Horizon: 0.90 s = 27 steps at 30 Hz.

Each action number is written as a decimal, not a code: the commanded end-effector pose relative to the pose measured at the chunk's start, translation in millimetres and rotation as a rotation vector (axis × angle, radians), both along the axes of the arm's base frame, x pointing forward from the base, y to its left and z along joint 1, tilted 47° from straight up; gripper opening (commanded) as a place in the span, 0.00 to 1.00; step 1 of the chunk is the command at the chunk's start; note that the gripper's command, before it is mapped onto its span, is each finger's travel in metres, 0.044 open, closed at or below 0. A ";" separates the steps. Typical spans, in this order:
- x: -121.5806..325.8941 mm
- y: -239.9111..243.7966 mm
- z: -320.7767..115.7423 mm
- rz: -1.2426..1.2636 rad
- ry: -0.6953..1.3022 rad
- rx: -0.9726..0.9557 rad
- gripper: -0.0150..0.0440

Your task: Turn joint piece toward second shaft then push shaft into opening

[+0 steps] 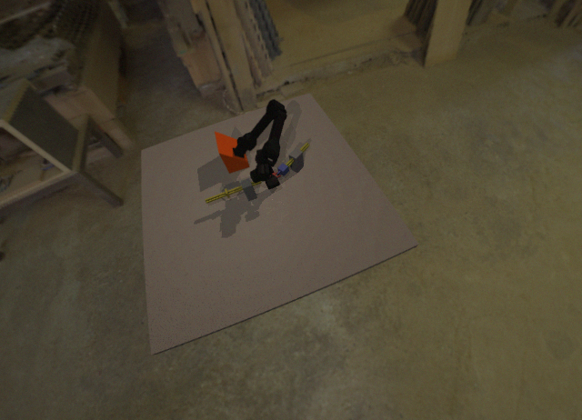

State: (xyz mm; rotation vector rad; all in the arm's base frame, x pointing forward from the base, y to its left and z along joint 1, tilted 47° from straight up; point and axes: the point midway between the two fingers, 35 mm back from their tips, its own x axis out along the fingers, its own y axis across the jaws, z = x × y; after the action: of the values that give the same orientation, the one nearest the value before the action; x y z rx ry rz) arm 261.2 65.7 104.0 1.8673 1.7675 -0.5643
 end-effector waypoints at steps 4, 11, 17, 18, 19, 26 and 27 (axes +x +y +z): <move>0.0 0.0 0.0 0.000 0.000 -0.001 0.77; 0.0 0.0 0.0 0.000 0.000 -0.001 1.00; 0.0 0.0 0.0 0.000 0.000 -0.001 1.00; 0.0 0.0 0.0 0.000 0.000 -0.001 1.00; 0.0 0.0 0.0 0.000 0.000 -0.001 1.00; -0.7 -8.2 9.9 -0.001 0.016 -0.155 1.00; -0.9 -10.3 12.5 -0.003 0.018 -0.189 1.00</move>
State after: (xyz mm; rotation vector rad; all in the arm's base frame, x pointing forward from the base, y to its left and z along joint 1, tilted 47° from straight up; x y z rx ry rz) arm 259.5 59.4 106.0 1.7887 1.7211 -0.6800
